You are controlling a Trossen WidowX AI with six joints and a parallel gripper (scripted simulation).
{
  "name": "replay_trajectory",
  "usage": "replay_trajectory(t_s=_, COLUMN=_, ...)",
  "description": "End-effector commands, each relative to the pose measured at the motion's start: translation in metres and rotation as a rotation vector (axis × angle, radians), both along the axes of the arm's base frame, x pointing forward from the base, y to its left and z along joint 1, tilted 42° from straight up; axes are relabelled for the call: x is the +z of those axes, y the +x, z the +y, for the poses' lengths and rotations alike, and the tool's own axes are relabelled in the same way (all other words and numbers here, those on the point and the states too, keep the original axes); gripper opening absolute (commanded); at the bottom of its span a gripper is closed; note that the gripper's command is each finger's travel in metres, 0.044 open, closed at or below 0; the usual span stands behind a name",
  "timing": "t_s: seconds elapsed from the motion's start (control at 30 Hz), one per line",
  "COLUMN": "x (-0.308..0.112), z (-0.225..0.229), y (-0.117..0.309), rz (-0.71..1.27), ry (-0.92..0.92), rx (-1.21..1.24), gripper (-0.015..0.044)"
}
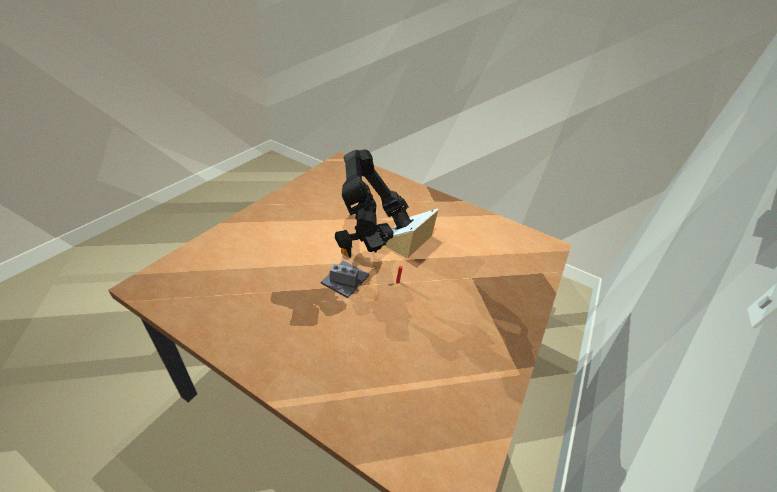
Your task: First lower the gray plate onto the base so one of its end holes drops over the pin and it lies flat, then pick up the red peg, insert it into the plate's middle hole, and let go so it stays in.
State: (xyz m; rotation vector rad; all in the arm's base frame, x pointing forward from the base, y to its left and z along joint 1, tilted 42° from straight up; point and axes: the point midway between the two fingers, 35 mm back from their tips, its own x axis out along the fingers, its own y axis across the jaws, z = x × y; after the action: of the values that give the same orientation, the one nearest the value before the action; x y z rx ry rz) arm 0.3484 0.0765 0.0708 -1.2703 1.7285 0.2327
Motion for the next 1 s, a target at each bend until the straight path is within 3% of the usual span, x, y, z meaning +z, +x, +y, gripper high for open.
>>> replay_trajectory(t_s=0.0, x=-0.035, z=0.034, y=-0.031, rz=-0.422, ry=-0.016, rx=-0.542, gripper=0.044)
replay_trajectory(t_s=0.83, x=-0.076, z=0.079, y=-0.1, rz=-1.294, ry=-0.072, rx=-1.552, gripper=0.044)
replay_trajectory(t_s=0.97, x=-0.077, z=0.079, y=-0.102, rz=-1.325, ry=-0.074, rx=-1.585, gripper=0.044)
